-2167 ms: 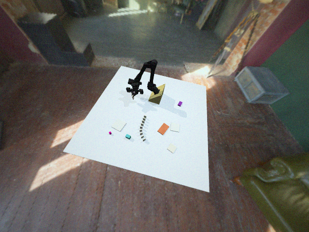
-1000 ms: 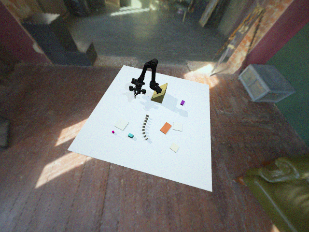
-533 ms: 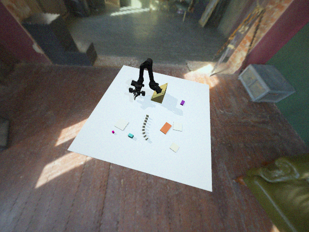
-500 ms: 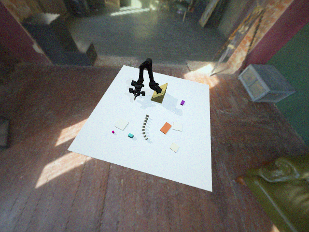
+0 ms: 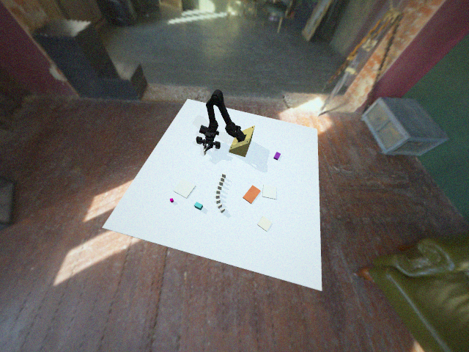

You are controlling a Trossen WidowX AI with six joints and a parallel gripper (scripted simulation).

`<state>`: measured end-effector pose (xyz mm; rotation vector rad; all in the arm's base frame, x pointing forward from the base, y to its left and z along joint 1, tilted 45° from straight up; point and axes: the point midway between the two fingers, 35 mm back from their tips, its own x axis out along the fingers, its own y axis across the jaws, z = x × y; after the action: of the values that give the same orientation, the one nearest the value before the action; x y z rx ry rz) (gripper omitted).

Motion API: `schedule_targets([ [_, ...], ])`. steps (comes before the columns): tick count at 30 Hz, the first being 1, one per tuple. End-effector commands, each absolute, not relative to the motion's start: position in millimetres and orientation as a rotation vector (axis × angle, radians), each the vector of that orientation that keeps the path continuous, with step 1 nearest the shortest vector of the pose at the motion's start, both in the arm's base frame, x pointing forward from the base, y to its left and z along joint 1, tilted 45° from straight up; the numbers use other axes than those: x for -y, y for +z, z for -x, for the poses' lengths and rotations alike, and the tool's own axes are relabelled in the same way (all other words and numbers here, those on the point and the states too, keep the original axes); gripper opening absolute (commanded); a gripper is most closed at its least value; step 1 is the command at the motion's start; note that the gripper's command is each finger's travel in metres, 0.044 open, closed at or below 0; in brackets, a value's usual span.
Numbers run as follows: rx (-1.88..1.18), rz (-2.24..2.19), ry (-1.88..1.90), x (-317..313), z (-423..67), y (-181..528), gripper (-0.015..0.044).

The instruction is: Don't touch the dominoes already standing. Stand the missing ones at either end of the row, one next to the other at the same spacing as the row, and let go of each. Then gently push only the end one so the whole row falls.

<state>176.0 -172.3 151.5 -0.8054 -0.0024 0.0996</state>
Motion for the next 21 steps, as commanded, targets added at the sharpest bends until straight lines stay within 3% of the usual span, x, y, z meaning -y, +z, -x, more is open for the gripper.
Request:
schedule_targets([
  [1, 0.002, 0.798, 0.100, 176.5, -176.7, 141.7, 0.0020],
  [21, 0.001, 0.797, 0.100, 187.6, -178.2, 119.9, 0.0020],
])
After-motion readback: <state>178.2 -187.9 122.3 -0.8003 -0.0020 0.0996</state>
